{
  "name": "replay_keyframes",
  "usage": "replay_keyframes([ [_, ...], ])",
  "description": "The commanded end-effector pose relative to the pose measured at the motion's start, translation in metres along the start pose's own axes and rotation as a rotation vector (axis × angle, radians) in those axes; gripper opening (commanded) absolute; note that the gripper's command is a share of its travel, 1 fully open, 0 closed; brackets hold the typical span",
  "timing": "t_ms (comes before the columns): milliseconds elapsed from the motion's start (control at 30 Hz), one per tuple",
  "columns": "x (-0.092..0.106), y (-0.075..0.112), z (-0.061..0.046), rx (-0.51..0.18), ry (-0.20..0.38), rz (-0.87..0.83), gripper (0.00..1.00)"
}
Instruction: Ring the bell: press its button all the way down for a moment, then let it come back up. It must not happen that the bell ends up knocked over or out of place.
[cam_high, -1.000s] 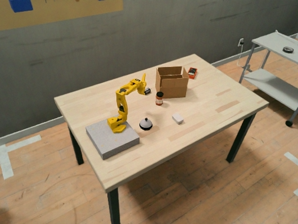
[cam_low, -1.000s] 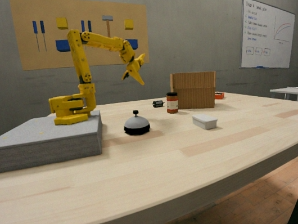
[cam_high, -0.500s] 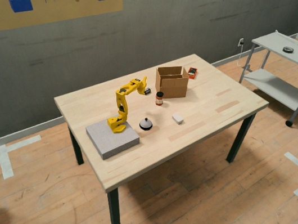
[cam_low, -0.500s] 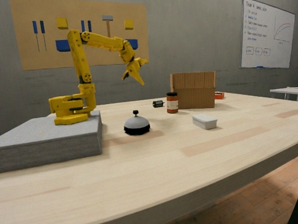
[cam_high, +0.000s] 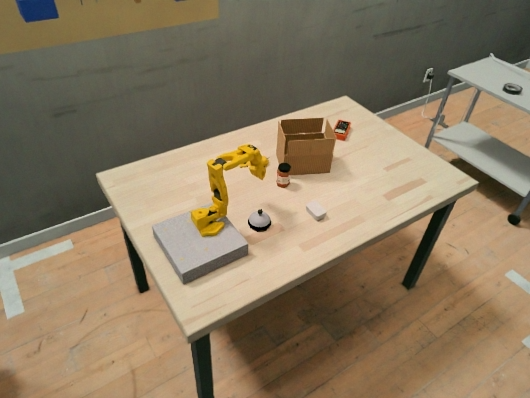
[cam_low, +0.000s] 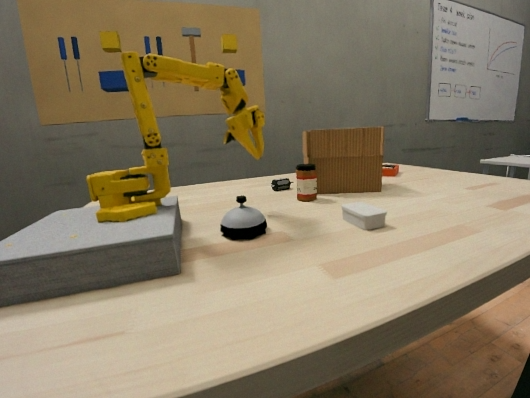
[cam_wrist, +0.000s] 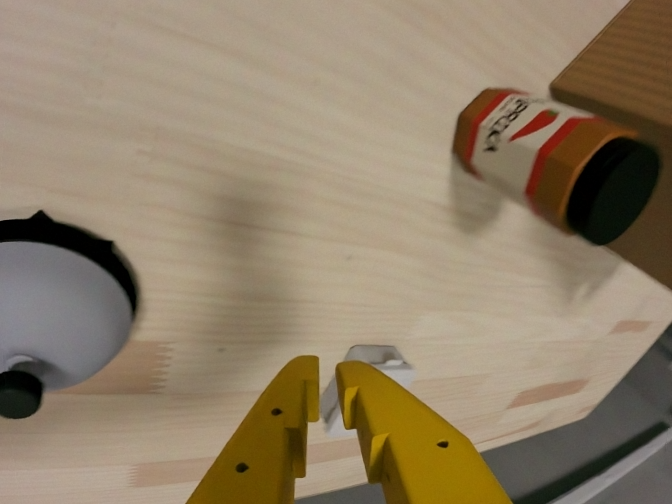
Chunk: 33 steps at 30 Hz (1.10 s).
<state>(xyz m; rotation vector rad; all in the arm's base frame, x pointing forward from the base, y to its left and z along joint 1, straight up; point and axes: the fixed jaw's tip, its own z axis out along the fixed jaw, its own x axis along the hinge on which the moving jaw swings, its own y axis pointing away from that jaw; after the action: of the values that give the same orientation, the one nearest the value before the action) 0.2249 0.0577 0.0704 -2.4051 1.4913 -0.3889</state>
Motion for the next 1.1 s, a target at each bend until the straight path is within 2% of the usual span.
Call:
replay_keyframes([
  [0,0.019,0.026,0.002,-0.118,0.016,0.156,0.00],
  [300,0.045,0.074,-0.003,-0.318,0.041,0.485,0.00],
  [367,0.045,0.074,-0.003,-0.318,0.041,0.485,0.00],
  [500,0.050,0.087,-0.005,-0.369,0.044,0.573,0.00],
  [633,0.051,0.092,-0.007,-0.393,0.045,0.614,0.00],
  [1067,0.051,0.093,-0.007,-0.397,0.045,0.621,0.00],
])
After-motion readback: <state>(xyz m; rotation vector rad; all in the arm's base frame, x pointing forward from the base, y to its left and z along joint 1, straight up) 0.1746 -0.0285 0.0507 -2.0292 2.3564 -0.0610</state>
